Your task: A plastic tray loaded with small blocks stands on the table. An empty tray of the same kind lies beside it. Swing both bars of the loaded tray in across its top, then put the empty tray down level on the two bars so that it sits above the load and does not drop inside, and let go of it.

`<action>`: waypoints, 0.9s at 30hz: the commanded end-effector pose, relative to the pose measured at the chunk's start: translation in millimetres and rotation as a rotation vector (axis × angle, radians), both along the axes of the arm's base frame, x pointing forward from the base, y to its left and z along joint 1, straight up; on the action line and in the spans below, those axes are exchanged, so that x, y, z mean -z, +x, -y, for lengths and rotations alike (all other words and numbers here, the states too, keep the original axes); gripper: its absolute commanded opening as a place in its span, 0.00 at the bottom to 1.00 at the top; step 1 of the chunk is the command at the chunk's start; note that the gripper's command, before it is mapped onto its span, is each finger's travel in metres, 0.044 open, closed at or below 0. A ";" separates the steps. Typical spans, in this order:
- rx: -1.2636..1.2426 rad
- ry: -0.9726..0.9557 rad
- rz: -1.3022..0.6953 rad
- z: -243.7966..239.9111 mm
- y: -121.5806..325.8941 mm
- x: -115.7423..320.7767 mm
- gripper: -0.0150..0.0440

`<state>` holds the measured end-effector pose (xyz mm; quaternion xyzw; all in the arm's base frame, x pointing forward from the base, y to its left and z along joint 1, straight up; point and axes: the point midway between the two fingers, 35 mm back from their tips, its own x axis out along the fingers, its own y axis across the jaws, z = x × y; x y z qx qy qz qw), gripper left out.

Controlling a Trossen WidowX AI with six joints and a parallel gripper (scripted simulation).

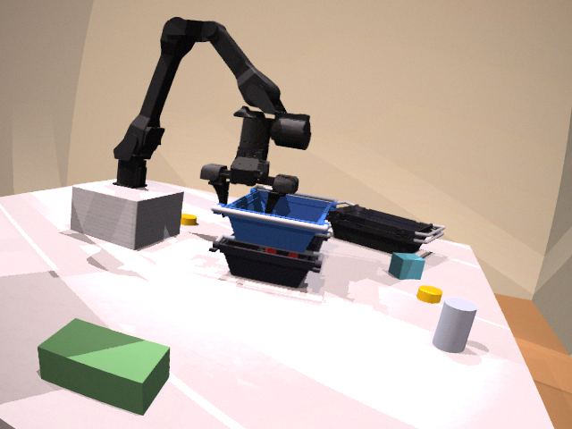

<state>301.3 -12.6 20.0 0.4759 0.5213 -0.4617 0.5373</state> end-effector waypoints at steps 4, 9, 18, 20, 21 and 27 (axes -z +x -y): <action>0.000 0.000 0.000 0.0 0.0 0.0 1.00; 0.000 0.000 0.000 0.0 1.2 -6.4 1.00; -0.002 -0.002 -0.001 0.0 4.3 -63.9 1.00; -0.002 -0.002 -0.002 -0.1 3.1 -78.2 1.00; -0.002 -0.002 -0.002 -0.1 2.2 -85.3 1.00; -0.003 -0.003 -0.003 -0.4 -2.5 -110.3 1.00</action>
